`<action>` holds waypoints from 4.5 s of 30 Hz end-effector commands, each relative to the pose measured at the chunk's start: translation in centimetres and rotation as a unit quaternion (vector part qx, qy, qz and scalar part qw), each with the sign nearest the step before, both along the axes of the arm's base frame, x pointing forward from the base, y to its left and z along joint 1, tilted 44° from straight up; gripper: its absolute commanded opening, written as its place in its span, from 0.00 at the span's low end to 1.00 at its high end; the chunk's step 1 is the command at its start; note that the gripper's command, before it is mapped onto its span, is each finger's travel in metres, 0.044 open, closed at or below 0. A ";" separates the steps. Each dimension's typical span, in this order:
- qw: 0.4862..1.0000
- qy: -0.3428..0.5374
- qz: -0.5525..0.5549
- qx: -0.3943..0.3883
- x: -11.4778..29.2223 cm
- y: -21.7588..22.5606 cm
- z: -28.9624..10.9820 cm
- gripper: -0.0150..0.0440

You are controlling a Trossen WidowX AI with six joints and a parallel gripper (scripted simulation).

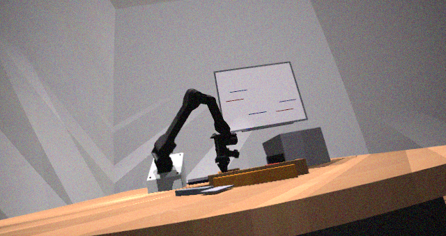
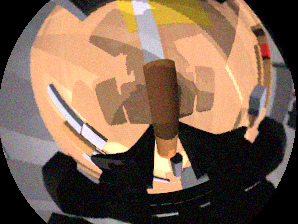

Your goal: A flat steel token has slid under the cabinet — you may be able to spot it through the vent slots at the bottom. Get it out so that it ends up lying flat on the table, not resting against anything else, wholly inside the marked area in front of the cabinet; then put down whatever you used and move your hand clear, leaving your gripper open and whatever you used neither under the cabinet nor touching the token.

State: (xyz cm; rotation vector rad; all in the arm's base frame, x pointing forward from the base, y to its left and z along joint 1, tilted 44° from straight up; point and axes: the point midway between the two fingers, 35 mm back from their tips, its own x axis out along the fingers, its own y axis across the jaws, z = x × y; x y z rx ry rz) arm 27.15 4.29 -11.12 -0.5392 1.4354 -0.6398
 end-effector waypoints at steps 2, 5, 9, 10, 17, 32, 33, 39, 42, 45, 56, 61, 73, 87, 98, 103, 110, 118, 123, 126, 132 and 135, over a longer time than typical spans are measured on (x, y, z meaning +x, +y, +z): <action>1.000 0.003 -0.001 -0.001 -1.0 -0.1 -0.1 0.25; 1.000 0.003 -0.001 -0.001 -1.4 0.0 -0.1 0.25; 1.000 0.003 -0.001 -0.001 -2.0 0.1 -0.2 0.25; 1.000 0.003 -0.001 0.000 -2.2 0.1 -0.2 0.25; 1.000 0.004 -0.001 0.000 -3.2 0.2 -0.4 0.25; 1.000 0.003 -0.001 0.000 -5.1 0.5 -0.7 0.25; 1.000 0.002 -0.001 0.001 -4.9 0.6 -0.7 0.25; 1.000 0.010 0.009 0.001 -4.7 0.7 -0.7 0.25; 1.000 0.018 0.018 0.000 -4.7 0.7 -0.6 0.25; 0.999 0.027 0.027 0.000 -4.7 0.7 -0.6 0.25; 0.997 0.058 0.059 -0.001 -4.7 0.8 -0.6 0.25; 0.995 0.072 0.073 -0.002 -4.7 0.8 -0.6 0.25; 0.989 0.105 0.107 -0.003 -4.7 0.8 -0.6 0.25; 0.979 0.144 0.147 -0.004 -4.7 0.9 -0.6 0.25; 0.969 0.174 0.178 -0.005 -4.7 0.9 -0.6 0.25; 0.963 0.187 0.192 -0.006 -4.7 0.9 -0.6 0.25; 0.955 0.206 0.212 -0.006 -4.7 1.0 -0.6 0.25; 0.945 0.227 0.234 -0.007 -4.8 1.0 -0.6 0.25; 0.940 0.237 0.244 -0.007 -4.7 0.9 -0.5 0.25; 0.939 0.240 0.247 -0.007 -4.5 0.6 -0.3 0.25; 0.937 0.243 0.251 -0.007 -4.0 0.1 0.2 0.25; 0.936 0.245 0.252 -0.008 -3.8 -0.1 0.5 0.25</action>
